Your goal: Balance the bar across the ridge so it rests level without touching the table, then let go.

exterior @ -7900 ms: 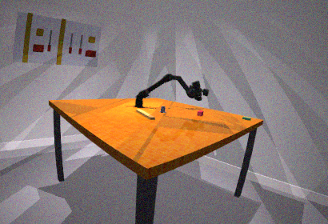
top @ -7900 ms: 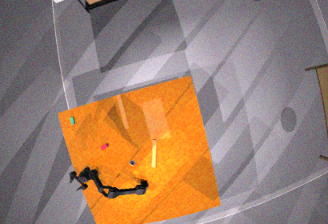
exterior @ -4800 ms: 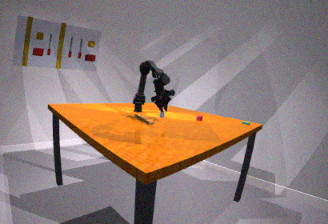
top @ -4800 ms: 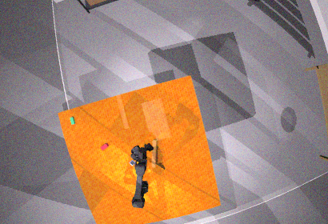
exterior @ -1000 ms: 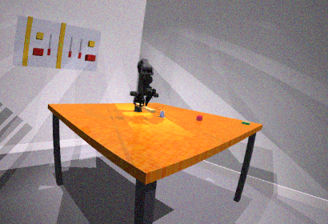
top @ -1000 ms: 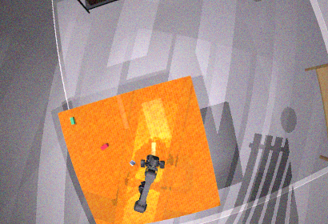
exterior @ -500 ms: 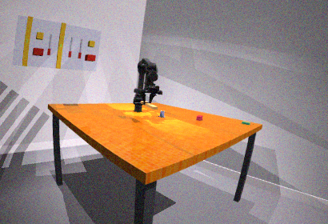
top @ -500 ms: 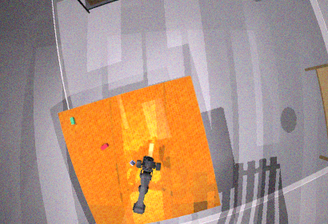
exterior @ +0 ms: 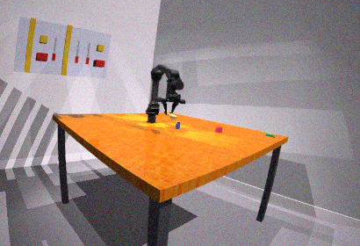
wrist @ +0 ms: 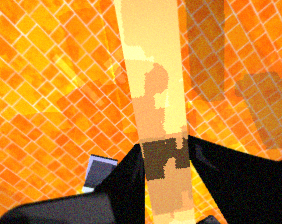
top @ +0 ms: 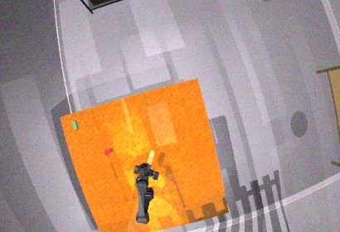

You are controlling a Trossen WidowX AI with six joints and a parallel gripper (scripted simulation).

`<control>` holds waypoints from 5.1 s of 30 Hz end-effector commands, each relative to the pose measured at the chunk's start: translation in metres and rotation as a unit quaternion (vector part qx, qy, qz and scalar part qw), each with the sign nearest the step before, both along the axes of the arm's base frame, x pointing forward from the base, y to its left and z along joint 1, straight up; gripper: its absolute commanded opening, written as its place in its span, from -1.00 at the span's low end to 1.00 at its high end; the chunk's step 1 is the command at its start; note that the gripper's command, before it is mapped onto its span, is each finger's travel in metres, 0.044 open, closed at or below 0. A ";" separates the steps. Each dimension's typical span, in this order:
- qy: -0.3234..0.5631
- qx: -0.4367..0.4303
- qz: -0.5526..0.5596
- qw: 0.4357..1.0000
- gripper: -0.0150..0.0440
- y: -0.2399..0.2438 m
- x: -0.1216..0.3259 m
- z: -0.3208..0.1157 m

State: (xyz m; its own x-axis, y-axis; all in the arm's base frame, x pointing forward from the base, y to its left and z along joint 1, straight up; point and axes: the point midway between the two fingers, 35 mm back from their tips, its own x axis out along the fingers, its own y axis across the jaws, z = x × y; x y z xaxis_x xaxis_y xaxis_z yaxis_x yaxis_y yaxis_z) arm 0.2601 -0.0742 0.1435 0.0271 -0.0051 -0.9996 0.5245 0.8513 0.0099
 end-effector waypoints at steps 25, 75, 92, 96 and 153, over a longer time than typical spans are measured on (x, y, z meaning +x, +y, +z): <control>0.002 0.008 -0.160 0.987 -0.49 0.105 -0.025 -0.001; 0.003 0.011 -0.221 0.975 -0.49 0.143 -0.038 -0.045; 0.003 0.011 -0.221 0.975 -0.49 0.144 -0.038 -0.046; 0.003 0.011 -0.221 0.975 -0.49 0.144 -0.038 -0.046; 0.003 0.011 -0.221 0.975 -0.49 0.143 -0.038 -0.051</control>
